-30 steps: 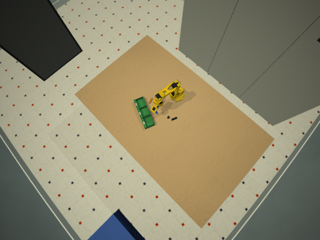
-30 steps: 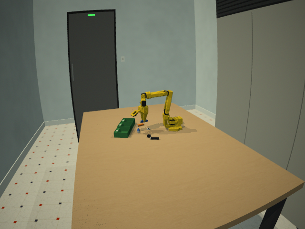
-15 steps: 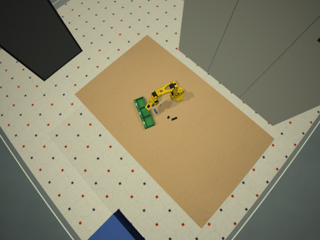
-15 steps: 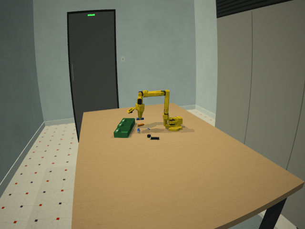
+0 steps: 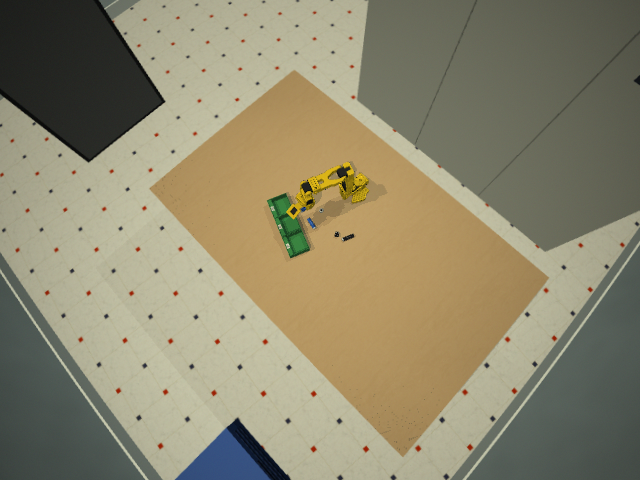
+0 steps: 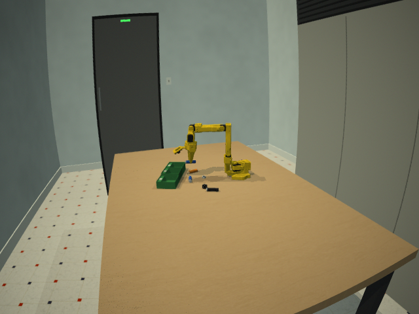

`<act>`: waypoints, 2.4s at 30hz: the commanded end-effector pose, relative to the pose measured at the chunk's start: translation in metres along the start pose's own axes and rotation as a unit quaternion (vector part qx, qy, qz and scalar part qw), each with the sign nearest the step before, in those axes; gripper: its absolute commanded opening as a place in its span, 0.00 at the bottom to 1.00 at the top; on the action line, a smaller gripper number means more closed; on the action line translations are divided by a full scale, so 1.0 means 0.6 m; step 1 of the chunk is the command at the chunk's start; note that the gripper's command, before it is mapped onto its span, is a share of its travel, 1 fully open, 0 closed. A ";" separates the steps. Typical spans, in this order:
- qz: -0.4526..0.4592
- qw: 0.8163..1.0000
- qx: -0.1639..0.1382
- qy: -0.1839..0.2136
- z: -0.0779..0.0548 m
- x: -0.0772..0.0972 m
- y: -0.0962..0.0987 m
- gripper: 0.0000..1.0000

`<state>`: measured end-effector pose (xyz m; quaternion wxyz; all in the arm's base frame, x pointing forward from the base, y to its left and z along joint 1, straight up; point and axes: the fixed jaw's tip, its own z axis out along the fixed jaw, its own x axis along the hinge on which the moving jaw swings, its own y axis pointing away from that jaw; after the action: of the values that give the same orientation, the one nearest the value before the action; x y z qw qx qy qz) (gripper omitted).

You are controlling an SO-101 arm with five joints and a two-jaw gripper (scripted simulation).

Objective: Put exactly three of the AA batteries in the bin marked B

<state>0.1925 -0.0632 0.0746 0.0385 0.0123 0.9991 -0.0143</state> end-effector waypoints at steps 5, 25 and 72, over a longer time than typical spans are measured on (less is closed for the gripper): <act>0.041 0.999 0.011 -0.030 -0.013 -0.022 -0.022 0.00; 0.139 0.989 0.023 -0.055 -0.008 -0.053 -0.076 0.00; 0.267 0.959 0.036 -0.092 -0.004 -0.098 -0.149 0.00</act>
<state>0.2454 -0.1492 0.0695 0.1034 0.2711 0.9564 -0.0322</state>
